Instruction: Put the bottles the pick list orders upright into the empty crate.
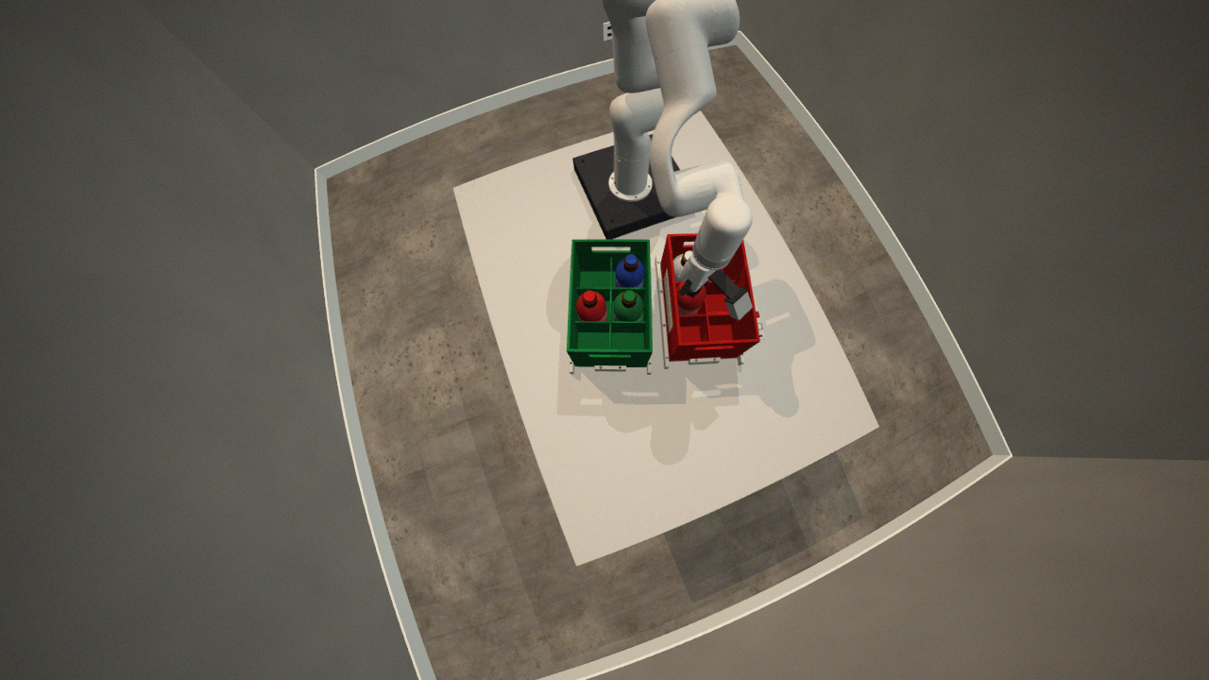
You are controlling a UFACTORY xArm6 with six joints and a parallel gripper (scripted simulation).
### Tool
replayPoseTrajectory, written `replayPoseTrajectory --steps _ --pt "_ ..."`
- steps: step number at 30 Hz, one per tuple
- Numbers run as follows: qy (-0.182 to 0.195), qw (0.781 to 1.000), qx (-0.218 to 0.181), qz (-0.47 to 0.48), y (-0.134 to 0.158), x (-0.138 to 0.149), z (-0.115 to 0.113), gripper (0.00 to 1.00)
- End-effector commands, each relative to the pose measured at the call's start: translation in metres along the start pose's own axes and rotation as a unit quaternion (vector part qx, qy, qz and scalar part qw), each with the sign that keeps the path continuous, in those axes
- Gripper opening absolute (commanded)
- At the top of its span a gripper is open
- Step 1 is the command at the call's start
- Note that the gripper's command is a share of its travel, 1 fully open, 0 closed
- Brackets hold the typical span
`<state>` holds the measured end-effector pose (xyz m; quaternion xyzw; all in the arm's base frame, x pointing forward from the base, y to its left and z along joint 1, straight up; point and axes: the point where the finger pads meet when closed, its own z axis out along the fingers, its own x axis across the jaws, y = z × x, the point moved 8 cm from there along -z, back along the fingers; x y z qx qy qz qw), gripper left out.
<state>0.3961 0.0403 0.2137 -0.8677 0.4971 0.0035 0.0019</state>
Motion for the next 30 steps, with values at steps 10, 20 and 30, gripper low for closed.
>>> replayPoseTrajectory --steps 10,20,30 --pt "0.001 1.000 0.002 0.000 -0.0010 0.0005 -0.0017 0.00" --pt "0.001 1.000 0.002 0.000 -0.0010 0.0005 -0.0017 0.00" --pt "0.001 1.000 0.002 0.000 -0.0009 0.0004 0.0017 0.00"
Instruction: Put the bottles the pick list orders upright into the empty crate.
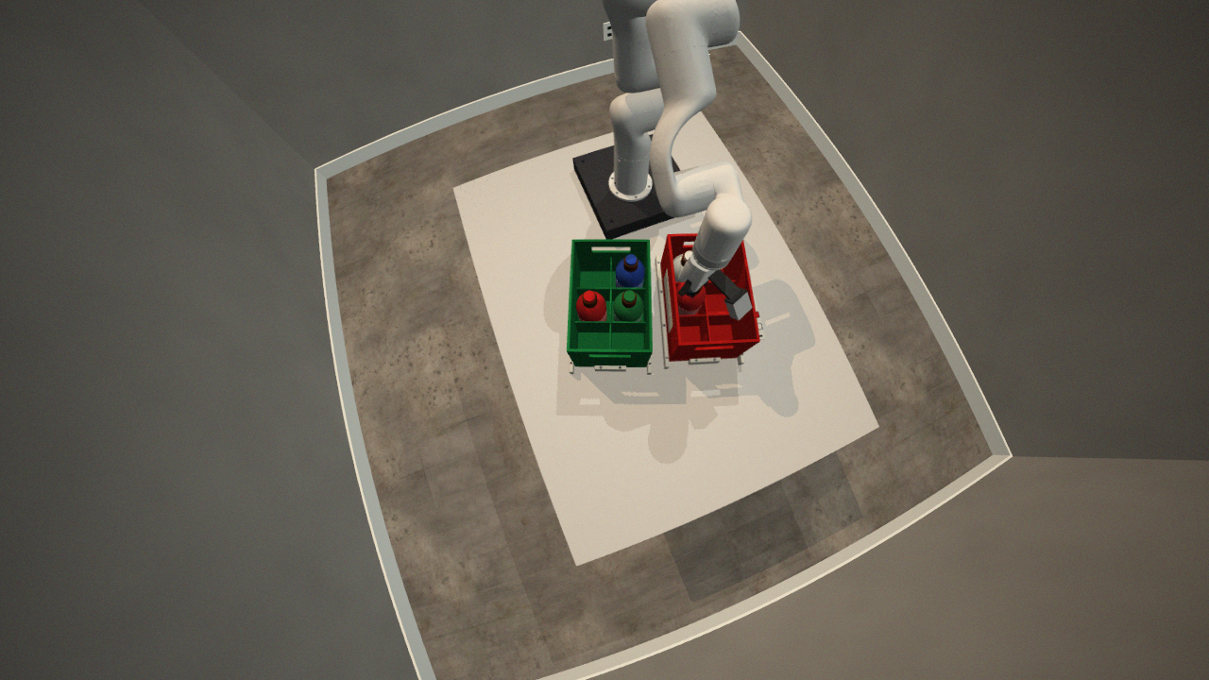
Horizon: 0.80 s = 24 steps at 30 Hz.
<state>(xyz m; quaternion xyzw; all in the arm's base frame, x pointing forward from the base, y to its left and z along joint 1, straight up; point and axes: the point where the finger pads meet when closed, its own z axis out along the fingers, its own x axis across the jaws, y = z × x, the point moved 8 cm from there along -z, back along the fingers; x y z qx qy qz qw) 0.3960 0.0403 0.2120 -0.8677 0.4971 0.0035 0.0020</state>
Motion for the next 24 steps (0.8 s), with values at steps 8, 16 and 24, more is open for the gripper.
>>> replayPoseTrajectory --steps 8,16,24 --pt "0.001 1.000 0.002 0.000 -0.0010 0.0005 0.0031 0.00" --pt "0.001 1.000 0.002 0.000 -0.0010 0.0005 0.0070 0.00" --pt "0.001 1.000 0.002 0.000 -0.0011 0.0005 0.0101 0.00"
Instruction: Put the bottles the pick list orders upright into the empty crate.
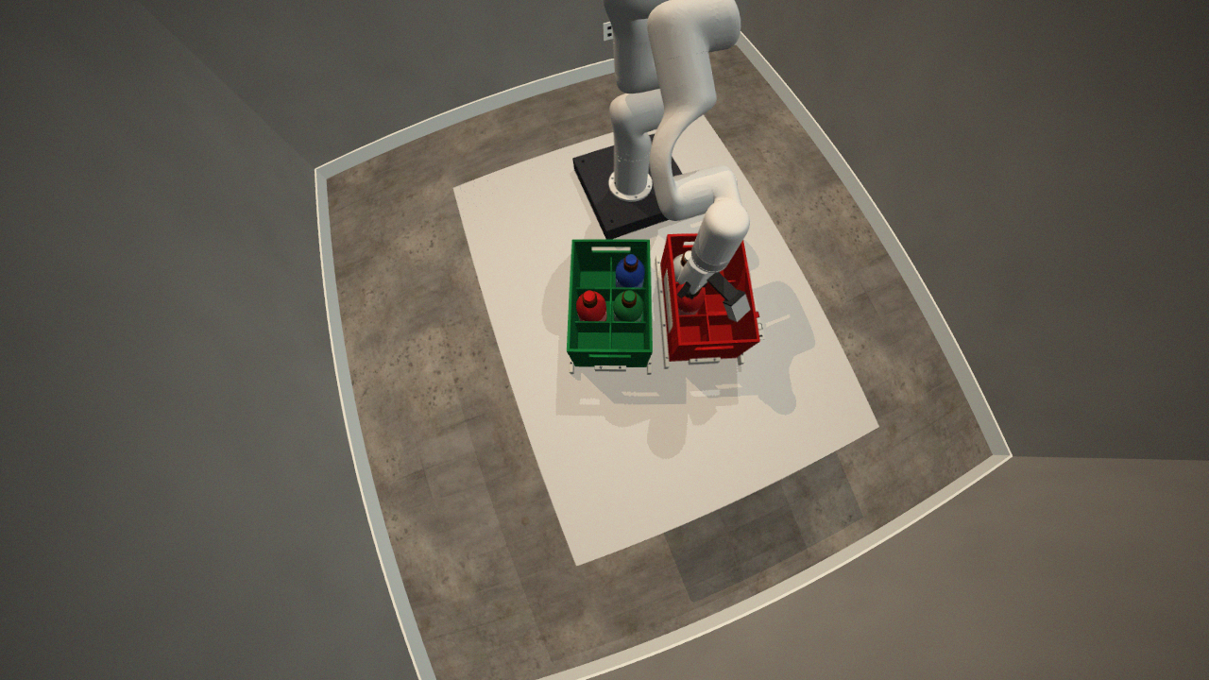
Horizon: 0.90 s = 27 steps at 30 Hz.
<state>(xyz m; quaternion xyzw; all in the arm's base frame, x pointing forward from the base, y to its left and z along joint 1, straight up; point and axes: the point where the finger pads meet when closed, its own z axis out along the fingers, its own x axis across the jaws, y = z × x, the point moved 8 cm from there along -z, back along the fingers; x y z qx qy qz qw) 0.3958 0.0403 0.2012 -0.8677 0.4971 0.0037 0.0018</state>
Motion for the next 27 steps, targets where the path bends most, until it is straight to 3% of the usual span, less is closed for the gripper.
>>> replayPoseTrajectory --steps 1,27 --pt "0.001 1.000 0.002 0.000 -0.001 0.001 0.000 0.00" --pt "0.001 1.000 0.002 0.000 -0.001 0.001 0.012 0.00"
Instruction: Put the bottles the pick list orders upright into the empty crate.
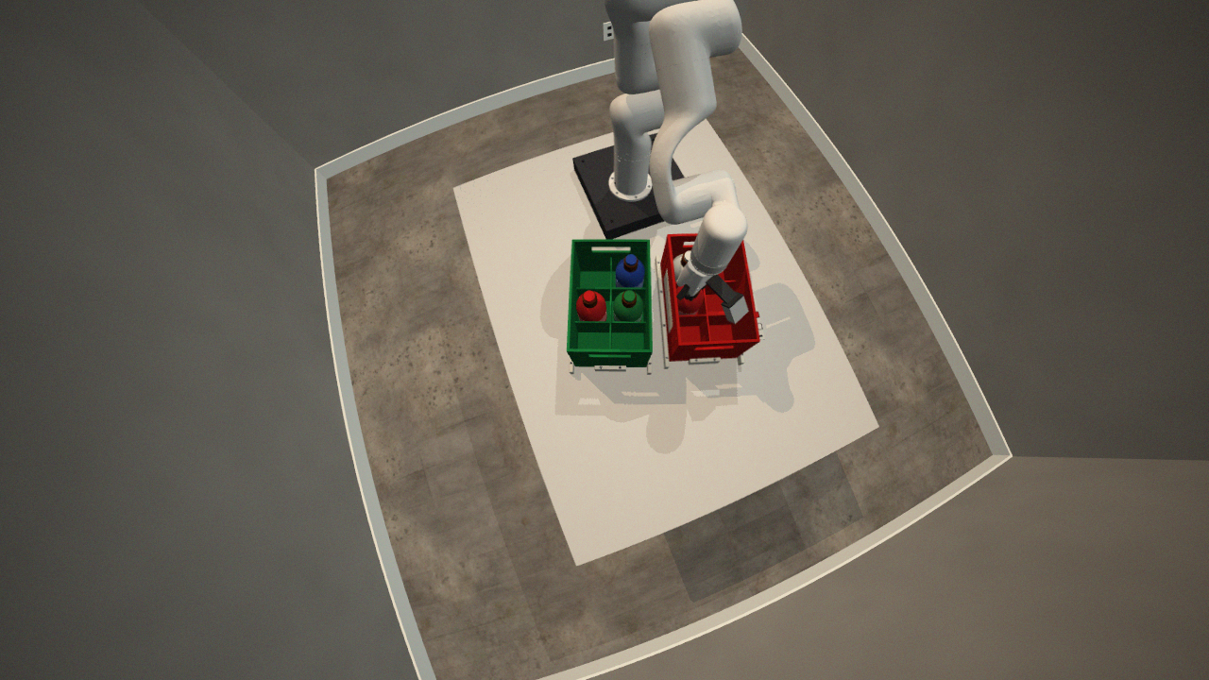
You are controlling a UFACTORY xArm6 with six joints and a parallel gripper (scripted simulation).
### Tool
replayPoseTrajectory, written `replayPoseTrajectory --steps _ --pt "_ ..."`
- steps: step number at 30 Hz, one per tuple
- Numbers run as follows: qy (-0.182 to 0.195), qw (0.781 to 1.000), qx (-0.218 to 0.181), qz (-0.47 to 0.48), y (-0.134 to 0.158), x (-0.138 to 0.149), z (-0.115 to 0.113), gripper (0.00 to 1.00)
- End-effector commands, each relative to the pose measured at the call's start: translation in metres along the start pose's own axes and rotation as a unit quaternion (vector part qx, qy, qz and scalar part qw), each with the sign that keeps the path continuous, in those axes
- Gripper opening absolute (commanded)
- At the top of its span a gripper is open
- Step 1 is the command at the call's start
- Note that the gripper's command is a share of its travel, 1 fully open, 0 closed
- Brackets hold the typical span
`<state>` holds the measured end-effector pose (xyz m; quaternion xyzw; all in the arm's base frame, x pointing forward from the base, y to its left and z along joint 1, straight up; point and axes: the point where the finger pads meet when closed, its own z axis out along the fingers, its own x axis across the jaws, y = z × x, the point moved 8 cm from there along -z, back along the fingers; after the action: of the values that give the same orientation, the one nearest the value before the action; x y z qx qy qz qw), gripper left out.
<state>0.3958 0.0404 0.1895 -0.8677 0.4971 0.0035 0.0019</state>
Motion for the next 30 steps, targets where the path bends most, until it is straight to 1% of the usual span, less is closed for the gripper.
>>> replayPoseTrajectory --steps 1,30 --pt "0.001 1.000 0.002 0.000 -0.0011 0.0005 0.0006 0.00" --pt "0.001 1.000 0.002 0.000 -0.0012 0.0005 0.0032 0.00"
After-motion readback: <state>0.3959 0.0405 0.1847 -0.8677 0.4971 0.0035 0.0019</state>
